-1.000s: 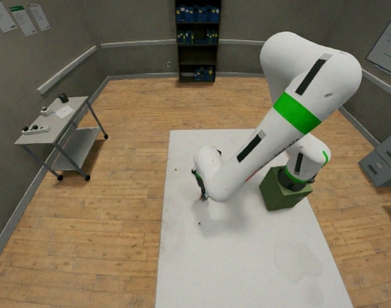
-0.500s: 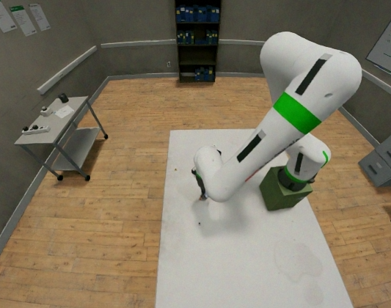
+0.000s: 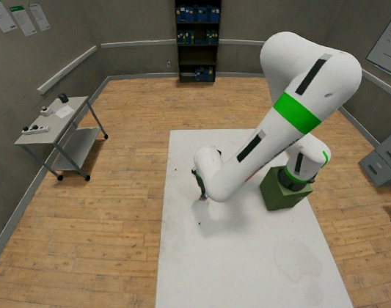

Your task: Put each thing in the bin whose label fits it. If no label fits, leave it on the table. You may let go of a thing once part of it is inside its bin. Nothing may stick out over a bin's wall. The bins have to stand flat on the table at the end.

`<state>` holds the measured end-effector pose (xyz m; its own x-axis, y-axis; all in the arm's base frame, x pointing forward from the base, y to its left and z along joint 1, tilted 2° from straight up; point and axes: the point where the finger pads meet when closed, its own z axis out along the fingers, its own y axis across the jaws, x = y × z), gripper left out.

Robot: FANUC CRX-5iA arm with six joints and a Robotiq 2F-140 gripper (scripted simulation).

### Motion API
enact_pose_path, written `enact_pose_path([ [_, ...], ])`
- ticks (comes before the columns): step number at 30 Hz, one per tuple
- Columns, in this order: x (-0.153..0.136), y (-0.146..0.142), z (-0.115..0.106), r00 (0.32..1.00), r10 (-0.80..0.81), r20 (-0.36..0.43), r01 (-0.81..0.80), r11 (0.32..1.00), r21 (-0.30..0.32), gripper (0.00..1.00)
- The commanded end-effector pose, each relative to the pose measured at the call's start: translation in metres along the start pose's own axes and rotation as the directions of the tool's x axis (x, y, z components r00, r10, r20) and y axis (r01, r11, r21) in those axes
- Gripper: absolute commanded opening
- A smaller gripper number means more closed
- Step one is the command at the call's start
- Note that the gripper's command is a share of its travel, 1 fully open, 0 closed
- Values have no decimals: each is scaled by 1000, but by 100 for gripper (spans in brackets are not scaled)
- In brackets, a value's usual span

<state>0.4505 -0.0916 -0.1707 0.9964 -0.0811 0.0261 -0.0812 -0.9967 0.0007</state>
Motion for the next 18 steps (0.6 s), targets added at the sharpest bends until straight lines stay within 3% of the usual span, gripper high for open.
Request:
enact_pose_path([
  [1, 0, 0, 0, 1000, 0, 0, 0, 1000, 0, 15],
  [7, 0, 0, 0, 1000, 0, 0, 0, 1000, 0, 15],
  [18, 0, 0, -37, 1000, 0, 0, 0, 1000, 0, 15],
])
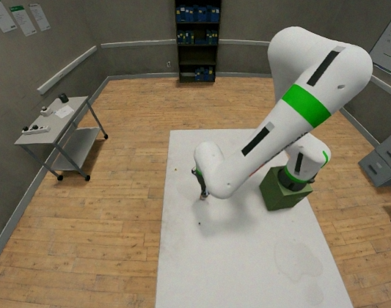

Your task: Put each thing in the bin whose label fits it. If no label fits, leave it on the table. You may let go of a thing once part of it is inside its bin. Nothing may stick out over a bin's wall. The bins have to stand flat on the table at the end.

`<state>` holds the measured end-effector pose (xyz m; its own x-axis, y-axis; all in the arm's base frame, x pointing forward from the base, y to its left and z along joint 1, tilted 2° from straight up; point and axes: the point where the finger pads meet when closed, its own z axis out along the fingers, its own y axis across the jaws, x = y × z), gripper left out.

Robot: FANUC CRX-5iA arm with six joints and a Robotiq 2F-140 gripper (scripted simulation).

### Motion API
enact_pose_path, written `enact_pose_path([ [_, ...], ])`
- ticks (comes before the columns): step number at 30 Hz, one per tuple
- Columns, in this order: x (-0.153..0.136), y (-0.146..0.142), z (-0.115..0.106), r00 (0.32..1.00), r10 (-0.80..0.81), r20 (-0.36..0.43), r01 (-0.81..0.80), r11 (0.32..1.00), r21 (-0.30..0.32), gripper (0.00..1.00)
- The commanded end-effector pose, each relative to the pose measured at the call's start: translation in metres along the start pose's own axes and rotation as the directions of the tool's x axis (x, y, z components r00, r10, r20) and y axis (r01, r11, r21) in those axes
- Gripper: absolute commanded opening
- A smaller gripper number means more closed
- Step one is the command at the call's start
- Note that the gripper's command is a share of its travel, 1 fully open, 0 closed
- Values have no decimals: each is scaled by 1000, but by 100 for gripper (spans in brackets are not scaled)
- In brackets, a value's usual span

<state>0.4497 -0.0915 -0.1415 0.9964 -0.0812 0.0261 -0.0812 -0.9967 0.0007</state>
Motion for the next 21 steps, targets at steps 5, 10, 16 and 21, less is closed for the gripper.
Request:
enact_pose_path([
  [5, 0, 0, -17, 1000, 0, 0, 0, 1000, 0, 15],
  [10, 0, 0, -31, 1000, 0, 0, 0, 1000, 0, 15],
  [16, 0, 0, -31, 1000, 0, 0, 0, 1000, 0, 15],
  [21, 0, 0, -31, 1000, 0, 0, 0, 1000, 0, 15],
])
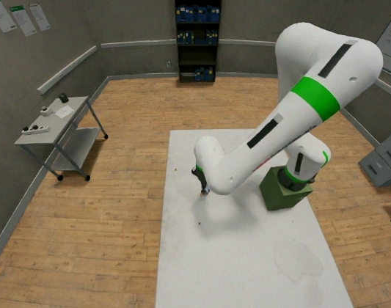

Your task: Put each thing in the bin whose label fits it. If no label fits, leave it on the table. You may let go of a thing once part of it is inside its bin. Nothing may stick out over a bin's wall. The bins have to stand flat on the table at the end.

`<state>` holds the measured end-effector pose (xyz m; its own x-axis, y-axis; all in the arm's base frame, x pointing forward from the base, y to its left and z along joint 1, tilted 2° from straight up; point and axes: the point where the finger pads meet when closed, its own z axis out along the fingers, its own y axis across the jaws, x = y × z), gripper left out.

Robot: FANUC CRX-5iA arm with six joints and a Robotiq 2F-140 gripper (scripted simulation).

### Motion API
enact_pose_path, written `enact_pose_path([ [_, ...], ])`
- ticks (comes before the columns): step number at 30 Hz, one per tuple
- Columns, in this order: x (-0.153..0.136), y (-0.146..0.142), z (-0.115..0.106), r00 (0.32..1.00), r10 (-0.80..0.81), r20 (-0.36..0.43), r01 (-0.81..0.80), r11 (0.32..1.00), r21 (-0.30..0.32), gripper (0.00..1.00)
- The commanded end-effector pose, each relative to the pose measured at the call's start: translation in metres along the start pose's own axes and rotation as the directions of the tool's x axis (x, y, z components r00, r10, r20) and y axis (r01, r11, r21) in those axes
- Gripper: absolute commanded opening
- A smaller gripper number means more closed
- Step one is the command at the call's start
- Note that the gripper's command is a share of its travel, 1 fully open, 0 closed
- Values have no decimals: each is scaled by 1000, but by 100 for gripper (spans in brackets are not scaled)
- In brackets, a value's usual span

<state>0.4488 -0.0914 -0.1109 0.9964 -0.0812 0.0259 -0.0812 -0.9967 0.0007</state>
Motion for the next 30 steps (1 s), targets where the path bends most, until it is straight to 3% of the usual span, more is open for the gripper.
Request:
enact_pose_path([
  [1, 0, 0, 0, 1000, 0, 0, 0, 1000, 0, 15],
  [13, -20, 63, 0, 1000, 0, 0, 0, 1000, 0, 15],
  [15, -20, 63, 0, 1000, 0, 0, 0, 1000, 0, 15],
  [30, -47, 149, 0, 1000, 0, 0, 0, 1000, 0, 15],
])
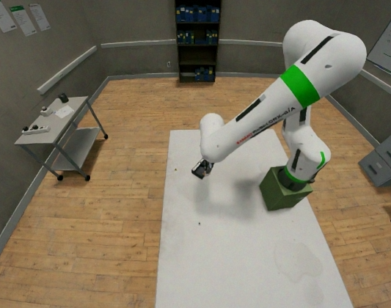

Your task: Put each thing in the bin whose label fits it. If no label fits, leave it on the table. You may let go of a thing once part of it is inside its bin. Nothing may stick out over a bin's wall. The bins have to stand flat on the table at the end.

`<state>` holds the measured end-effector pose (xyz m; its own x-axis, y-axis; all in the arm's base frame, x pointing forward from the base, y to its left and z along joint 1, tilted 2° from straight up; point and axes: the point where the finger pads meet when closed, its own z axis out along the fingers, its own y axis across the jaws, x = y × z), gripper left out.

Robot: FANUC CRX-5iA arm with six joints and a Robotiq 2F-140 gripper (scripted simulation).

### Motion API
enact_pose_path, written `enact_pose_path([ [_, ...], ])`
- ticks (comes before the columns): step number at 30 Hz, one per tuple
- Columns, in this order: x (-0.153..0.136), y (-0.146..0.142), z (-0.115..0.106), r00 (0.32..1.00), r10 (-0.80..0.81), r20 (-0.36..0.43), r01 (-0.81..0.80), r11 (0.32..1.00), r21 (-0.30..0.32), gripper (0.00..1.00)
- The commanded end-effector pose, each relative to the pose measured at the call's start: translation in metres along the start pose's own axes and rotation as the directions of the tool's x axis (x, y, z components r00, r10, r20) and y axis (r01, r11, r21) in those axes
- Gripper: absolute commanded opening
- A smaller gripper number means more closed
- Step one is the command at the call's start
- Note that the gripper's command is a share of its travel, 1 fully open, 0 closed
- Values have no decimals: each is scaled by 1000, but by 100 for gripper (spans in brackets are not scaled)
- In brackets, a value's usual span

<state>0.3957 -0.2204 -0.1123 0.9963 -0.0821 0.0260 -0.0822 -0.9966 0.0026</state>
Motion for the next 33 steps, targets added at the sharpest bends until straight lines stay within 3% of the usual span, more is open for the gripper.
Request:
enact_pose_path([
  [1, -4, 16, 0, 1000, -1, 0, 1, 1000, 2, 15],
  [6, -11, 39, 0, 1000, -1, 0, 1, 1000, 2, 15],
  [10, -19, 62, 0, 984, -180, -1, 180, 984, 1, 15],
  [17, -31, 102, 0, 922, -386, 7, 386, 922, -9, 15],
  [19, -31, 102, 0, 922, -386, 7, 386, 922, -9, 15],
  [22, -36, 116, 0, 861, -508, 12, 508, 861, -15, 15],
  [30, -36, 117, 0, 708, -706, 2, 706, 708, -2, 15],
  [33, -36, 116, 0, 694, -720, -2, 720, 694, 1, 15],
])
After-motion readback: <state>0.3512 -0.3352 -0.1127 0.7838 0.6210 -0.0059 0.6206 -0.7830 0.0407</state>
